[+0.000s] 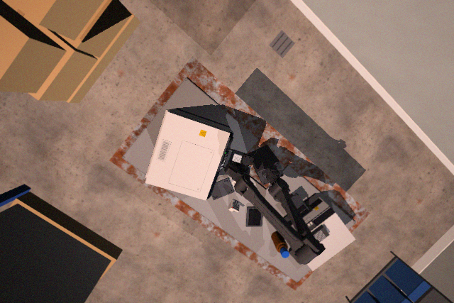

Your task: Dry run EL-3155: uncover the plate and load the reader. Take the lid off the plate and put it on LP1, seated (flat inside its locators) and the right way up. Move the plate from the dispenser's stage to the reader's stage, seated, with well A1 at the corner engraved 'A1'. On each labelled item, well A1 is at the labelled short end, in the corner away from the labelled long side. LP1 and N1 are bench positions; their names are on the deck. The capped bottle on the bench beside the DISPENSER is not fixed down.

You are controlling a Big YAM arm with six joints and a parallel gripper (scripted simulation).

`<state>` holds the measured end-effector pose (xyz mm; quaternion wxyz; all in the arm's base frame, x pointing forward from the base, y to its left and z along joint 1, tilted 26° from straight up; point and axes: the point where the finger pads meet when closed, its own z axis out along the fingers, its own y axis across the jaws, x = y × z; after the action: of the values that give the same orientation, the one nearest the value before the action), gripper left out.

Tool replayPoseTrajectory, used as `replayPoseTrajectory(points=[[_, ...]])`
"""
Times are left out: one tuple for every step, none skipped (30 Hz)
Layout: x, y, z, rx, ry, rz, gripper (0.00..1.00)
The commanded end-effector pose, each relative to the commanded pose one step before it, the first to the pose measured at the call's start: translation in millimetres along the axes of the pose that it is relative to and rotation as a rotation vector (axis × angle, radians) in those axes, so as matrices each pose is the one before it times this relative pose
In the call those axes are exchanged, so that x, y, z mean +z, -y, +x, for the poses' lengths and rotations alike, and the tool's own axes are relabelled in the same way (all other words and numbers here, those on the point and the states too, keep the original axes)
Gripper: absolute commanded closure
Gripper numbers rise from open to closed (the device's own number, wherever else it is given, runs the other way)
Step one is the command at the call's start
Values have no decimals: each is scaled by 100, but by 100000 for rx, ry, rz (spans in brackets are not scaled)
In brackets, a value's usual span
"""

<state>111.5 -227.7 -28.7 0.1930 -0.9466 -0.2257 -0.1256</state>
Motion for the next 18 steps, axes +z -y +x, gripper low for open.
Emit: replayPoseTrajectory(points=[[488,-513,151,121,373,-1105,14],[161,5,-22,-6,21,10,14],[189,5,6,-93,5,129,14],[0,0,0,0,0,0,14],[0,0,0,0,0,0,14],[-33,-53,47,-74,-3,230,14],[-224,-120,62,-231,114,-369,14],[-240,-127,36,-117,91,-415,14],[-138,-99,9,-30,14,-124,14],[-154,-96,3,5,31,-105,14],[-167,-90,-93,-51,-100,-233,14],[-184,-90,-81,-66,-88,-221,14],[-165,-89,-84,-66,-87,-222,14],[-33,95,-78,34,-176,145,14],[-1,90,-84,51,-190,194,14],[121,-11,-23,-16,11,-62,14],[428,117,-62,97,-89,339,14],[248,122,-37,108,-95,372,14]])
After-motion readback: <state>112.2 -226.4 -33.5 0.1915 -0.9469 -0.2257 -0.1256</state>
